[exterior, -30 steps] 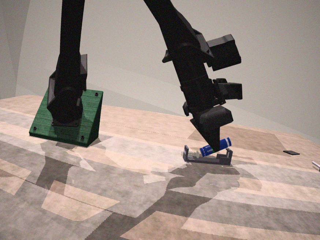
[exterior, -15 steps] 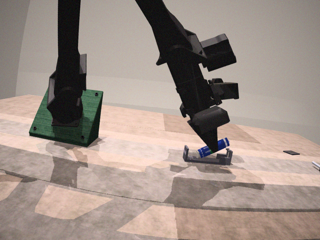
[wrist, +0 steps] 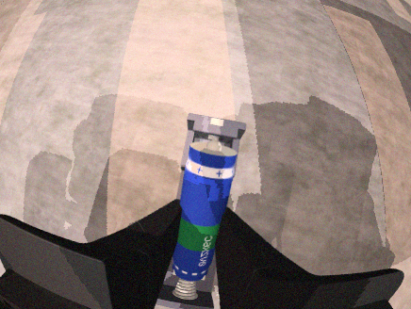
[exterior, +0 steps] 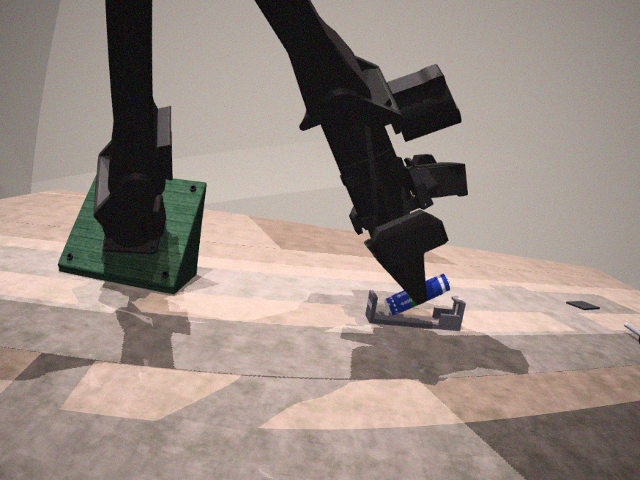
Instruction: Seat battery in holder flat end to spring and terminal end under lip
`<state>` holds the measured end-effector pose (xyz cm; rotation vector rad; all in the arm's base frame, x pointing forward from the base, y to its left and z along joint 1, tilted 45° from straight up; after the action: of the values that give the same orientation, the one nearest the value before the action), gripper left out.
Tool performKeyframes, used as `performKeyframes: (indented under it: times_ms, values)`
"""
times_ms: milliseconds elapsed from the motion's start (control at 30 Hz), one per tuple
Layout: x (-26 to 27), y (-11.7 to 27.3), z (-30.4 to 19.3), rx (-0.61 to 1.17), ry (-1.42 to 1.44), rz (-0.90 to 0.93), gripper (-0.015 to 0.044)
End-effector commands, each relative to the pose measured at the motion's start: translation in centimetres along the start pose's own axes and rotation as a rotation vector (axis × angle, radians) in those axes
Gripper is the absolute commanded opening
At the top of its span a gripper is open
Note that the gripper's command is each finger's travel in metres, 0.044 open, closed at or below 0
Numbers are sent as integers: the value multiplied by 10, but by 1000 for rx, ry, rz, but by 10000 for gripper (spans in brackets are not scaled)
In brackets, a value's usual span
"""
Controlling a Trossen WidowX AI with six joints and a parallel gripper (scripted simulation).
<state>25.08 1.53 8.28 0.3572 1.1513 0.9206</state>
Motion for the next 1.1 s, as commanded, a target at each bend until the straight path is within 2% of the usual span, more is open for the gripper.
performKeyframes:
  times_ms: [0, 1067]
  values:
    - [-1, 2, -6, 4, 1, 0, 59]
    - [2, -6, 11, 140, -5, 1, 59]
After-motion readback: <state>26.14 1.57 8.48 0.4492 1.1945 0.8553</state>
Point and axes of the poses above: the point midway between the two fingers, 35 mm back from their tips, its own y axis back along the fingers, its own x axis across the jaws, z = x × y, the point moved 10 cm from there along y, back along the fingers, and after that the axes turned 8 degrees about -y, right-handed, at the moved point
